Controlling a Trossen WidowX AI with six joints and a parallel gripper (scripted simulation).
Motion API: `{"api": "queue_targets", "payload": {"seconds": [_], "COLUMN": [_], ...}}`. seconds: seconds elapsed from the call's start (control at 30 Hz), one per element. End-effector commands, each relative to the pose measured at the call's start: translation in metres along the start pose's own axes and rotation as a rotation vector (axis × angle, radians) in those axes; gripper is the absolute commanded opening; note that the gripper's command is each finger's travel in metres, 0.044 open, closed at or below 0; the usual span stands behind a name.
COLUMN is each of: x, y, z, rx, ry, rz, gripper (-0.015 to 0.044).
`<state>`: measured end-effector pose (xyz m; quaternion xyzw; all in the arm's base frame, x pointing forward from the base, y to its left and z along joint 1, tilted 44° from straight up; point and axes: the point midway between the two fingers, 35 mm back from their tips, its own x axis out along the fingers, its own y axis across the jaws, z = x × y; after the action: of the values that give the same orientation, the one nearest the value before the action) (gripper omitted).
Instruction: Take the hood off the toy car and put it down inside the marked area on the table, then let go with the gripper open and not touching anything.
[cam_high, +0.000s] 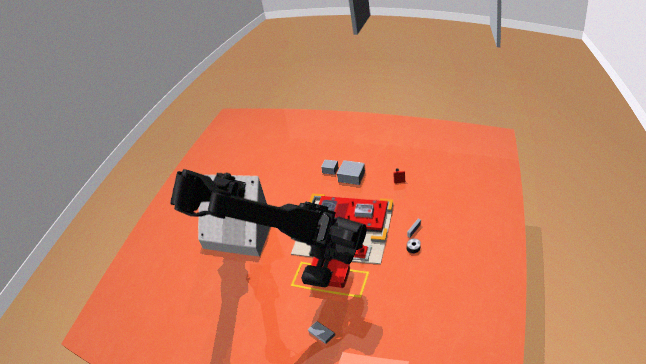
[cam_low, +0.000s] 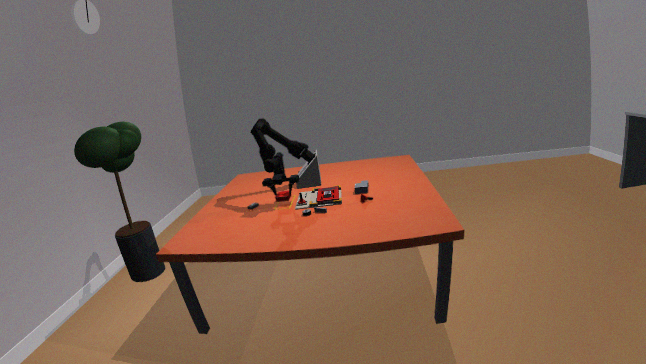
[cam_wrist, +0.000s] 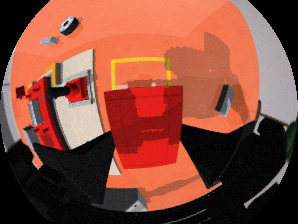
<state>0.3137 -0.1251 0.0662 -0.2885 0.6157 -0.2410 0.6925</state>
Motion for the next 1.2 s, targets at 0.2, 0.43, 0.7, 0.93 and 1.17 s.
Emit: {"api": "queue_targets", "payload": {"seconds": [0.2, 0.43, 0.7, 0.93, 1.17], "x": [0.005, 0.008, 0.012, 0.016, 0.019], "y": [0.002, 0.002, 0.002, 0.002, 0.002], "z": [-0.003, -0.003, -0.002, -0.003, -0.003], "rx": [-0.011, -0.011, -0.011, -0.011, -0.011], "ry": [0.003, 0.004, 0.004, 0.004, 0.004], "rz": [0.005, 0.005, 0.005, 0.004, 0.004], "gripper": [0.0000, 0.0000, 0.0000, 0.0000, 0.0000]}}
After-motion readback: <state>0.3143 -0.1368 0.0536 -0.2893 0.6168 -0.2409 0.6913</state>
